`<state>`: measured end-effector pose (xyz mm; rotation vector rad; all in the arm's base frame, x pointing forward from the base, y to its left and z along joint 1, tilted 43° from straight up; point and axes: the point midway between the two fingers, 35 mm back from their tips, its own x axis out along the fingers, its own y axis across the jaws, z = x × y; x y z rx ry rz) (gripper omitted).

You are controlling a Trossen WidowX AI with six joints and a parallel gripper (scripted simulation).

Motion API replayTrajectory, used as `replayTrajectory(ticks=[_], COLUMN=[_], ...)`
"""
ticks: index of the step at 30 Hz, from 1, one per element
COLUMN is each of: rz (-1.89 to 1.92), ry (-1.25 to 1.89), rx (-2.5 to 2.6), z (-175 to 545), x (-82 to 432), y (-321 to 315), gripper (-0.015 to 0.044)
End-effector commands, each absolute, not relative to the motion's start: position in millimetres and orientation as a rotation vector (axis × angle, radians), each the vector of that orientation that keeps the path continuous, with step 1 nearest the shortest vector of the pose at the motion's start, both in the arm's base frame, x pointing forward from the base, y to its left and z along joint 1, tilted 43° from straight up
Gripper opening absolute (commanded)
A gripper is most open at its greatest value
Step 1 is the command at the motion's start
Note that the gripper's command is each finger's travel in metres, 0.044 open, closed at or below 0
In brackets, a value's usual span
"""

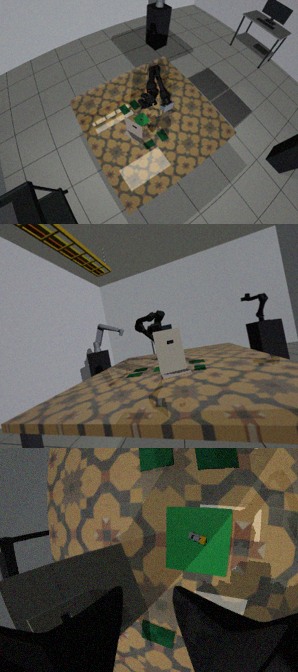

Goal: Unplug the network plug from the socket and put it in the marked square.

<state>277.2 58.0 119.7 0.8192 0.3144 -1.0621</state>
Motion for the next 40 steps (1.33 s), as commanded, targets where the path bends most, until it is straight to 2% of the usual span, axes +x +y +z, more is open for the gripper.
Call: replayTrajectory(ticks=[1,6,17,40], rz=[-1.055,-1.053,-1.053,-1.053], ry=[0.306,0.303,0.303,0.303], rx=[0.825,0.825,0.825,0.825], z=[130.8,139.4,139.4,139.4], x=[278.6,277.8,277.8,277.8], y=[67.2,73.5,73.5,73.5], gripper=[0.0156,0.0156,0.044,0.044])
